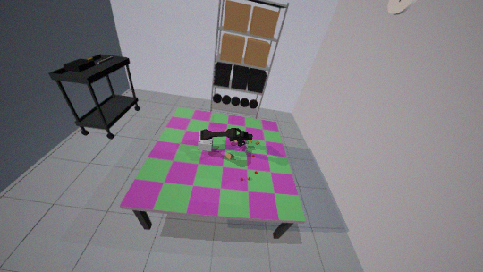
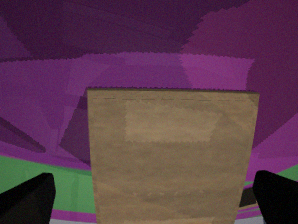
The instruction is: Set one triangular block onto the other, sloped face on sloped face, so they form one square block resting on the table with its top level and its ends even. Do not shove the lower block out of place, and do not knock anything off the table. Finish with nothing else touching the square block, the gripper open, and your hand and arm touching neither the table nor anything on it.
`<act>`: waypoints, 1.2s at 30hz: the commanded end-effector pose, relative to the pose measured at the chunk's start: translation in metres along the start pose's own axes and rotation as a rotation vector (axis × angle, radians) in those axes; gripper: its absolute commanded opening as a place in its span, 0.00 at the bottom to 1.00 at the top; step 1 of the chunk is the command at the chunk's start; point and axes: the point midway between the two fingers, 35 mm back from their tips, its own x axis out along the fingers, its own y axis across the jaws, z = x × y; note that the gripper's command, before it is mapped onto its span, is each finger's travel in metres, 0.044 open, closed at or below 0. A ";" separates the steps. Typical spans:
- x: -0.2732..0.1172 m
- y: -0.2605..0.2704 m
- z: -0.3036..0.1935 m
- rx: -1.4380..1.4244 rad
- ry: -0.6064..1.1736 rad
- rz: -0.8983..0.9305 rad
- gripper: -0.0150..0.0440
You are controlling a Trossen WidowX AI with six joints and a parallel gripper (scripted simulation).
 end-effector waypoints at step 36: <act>-0.045 0.003 -0.045 -0.001 0.003 0.001 0.25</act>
